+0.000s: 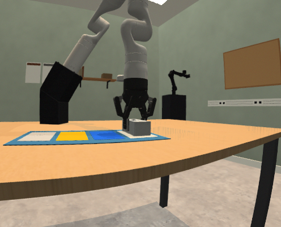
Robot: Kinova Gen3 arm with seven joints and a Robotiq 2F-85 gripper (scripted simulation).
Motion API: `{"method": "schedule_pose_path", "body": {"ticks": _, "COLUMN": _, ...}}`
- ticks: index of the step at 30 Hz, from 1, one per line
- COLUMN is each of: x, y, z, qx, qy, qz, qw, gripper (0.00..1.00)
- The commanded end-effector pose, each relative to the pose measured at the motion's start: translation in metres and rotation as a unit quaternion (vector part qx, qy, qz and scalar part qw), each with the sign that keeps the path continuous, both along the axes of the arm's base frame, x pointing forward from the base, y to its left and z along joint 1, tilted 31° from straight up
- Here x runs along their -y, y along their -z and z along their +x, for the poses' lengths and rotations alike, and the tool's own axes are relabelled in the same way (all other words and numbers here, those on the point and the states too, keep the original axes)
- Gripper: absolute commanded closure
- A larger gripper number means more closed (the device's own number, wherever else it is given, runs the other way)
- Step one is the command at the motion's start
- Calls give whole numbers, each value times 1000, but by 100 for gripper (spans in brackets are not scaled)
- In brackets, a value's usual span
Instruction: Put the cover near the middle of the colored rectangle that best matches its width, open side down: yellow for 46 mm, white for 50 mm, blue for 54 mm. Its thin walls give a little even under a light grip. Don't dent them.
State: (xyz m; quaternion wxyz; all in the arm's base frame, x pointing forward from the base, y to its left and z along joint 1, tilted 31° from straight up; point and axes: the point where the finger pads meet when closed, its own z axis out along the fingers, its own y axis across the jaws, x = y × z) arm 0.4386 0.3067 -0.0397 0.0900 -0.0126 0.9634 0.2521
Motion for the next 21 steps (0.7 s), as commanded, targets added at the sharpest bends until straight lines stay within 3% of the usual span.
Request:
{"method": "schedule_pose_path", "body": {"ticks": 1, "x": 0, "y": -1, "z": 1, "qx": 1, "qy": 0, "qz": 0, "qw": 1000, "gripper": 100}}
{"method": "schedule_pose_path", "body": {"ticks": 14, "x": 0, "y": -1, "z": 1, "qx": 1, "qy": 0, "qz": 0, "qw": 1000, "gripper": 100}}
{"method": "schedule_pose_path", "body": {"ticks": 15, "x": 0, "y": -1, "z": 1, "qx": 1, "qy": 0, "qz": 0, "qw": 1000, "gripper": 0}}
{"method": "schedule_pose_path", "body": {"ticks": 21, "x": 0, "y": -1, "z": 1, "qx": 1, "qy": 0, "qz": 0, "qw": 1000, "gripper": 0}}
